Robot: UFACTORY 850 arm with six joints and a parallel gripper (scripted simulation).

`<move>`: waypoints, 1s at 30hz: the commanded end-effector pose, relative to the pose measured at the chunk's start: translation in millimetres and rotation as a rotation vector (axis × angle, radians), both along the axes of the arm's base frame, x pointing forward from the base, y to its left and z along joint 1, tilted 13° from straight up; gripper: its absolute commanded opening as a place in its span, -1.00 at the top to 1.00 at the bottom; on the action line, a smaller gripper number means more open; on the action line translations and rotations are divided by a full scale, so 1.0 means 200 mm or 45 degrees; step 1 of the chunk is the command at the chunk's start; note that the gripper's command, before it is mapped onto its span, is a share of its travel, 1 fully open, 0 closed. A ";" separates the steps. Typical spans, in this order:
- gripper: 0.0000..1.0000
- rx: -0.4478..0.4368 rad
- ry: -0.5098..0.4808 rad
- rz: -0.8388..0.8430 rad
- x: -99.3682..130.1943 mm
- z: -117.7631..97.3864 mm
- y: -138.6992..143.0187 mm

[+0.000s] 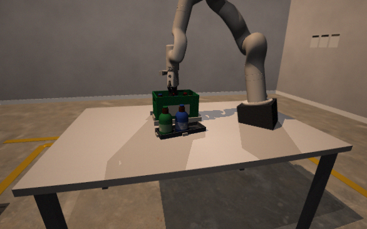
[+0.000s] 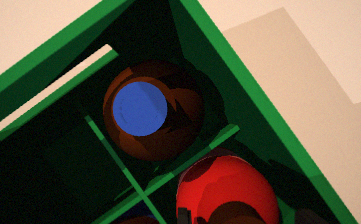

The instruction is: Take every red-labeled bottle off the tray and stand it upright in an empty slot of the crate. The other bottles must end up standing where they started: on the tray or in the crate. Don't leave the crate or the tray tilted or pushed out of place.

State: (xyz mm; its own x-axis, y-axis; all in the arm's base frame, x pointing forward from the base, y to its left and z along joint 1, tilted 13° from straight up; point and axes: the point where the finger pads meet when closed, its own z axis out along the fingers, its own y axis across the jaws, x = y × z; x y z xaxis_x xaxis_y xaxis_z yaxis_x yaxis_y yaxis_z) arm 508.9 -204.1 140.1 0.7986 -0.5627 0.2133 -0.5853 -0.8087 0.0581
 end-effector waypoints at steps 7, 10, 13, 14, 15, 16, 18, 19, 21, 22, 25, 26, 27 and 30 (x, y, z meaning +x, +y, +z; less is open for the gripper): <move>-0.31 -0.001 -0.002 0.000 0.00 0.00 0.00; -0.31 -0.001 -0.002 0.000 0.00 0.01 0.00; -0.31 -0.001 -0.002 0.000 0.00 0.01 0.00; -0.31 -0.001 -0.002 0.000 0.00 0.01 0.00; -0.31 -0.001 -0.002 0.000 0.00 0.02 0.00; -0.31 -0.001 -0.002 0.000 0.00 0.02 0.00; -0.31 -0.001 -0.002 0.000 0.00 0.03 0.00; -0.31 -0.001 -0.002 0.000 0.00 0.03 0.00; -0.31 -0.001 -0.002 0.000 0.00 0.04 0.01; -0.31 -0.001 -0.002 0.000 0.00 0.05 0.01; -0.31 -0.001 -0.002 0.000 -0.01 0.08 0.01; -0.31 -0.001 -0.002 0.000 -0.01 0.09 0.01; -0.31 -0.001 -0.002 0.000 -0.01 0.10 0.02; -0.31 -0.001 -0.002 0.000 -0.01 0.11 0.02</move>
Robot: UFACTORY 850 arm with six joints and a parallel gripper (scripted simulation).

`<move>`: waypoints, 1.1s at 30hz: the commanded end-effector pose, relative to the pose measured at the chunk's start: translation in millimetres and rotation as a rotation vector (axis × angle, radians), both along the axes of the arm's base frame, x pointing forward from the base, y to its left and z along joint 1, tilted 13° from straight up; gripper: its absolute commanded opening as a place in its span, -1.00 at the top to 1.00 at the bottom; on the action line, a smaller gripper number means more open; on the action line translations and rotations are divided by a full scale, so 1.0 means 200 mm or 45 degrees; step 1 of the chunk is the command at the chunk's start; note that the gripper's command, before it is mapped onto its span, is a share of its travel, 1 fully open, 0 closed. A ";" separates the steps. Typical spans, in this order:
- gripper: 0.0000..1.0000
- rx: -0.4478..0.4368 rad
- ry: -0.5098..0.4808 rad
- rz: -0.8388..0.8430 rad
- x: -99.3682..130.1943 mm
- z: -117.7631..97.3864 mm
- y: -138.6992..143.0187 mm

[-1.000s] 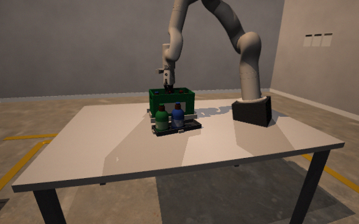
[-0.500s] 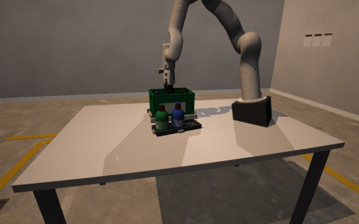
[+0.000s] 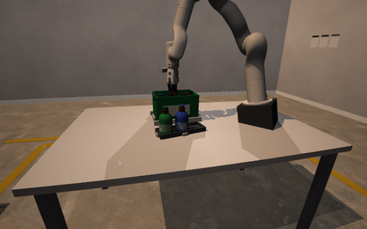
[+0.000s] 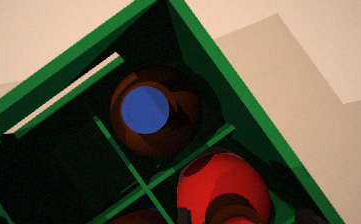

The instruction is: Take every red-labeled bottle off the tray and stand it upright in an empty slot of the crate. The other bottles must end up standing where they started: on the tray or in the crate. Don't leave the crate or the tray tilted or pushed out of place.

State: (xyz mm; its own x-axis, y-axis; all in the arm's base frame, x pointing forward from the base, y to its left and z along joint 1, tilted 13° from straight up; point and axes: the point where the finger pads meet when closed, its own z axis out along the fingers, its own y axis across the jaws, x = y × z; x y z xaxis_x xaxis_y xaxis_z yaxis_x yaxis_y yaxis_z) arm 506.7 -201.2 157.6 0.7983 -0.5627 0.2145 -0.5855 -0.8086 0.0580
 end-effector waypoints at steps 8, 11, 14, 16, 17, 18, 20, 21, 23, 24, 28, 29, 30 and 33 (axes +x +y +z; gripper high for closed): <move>-0.31 0.000 -0.001 0.000 -0.02 0.12 0.02; -0.31 0.000 -0.001 0.000 -0.02 0.16 0.03; -0.31 0.000 -0.001 0.000 -0.03 0.20 0.03; -0.31 0.000 -0.001 0.000 -0.03 0.20 0.03; -0.31 0.000 -0.001 0.000 -0.03 0.21 0.04; -0.31 0.000 -0.001 0.000 -0.03 0.22 0.04; -0.31 0.000 -0.001 0.000 -0.03 0.24 0.04; -0.31 0.000 -0.001 0.000 -0.03 0.25 0.04; -0.31 0.000 -0.001 0.000 -0.04 0.27 0.05; -0.31 0.000 -0.001 0.000 -0.04 0.28 0.05; -0.31 0.000 -0.001 0.000 -0.04 0.31 0.05; -0.31 0.000 -0.001 0.000 -0.04 0.31 0.05; -0.31 0.000 -0.001 0.000 -0.04 0.31 0.05; -0.31 0.000 -0.001 0.000 -0.04 0.32 0.05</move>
State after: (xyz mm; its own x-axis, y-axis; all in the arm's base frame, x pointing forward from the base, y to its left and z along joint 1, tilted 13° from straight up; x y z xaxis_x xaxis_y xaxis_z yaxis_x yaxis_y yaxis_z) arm 497.5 -190.2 219.4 0.7986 -0.5627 0.2135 -0.5854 -0.8087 0.0581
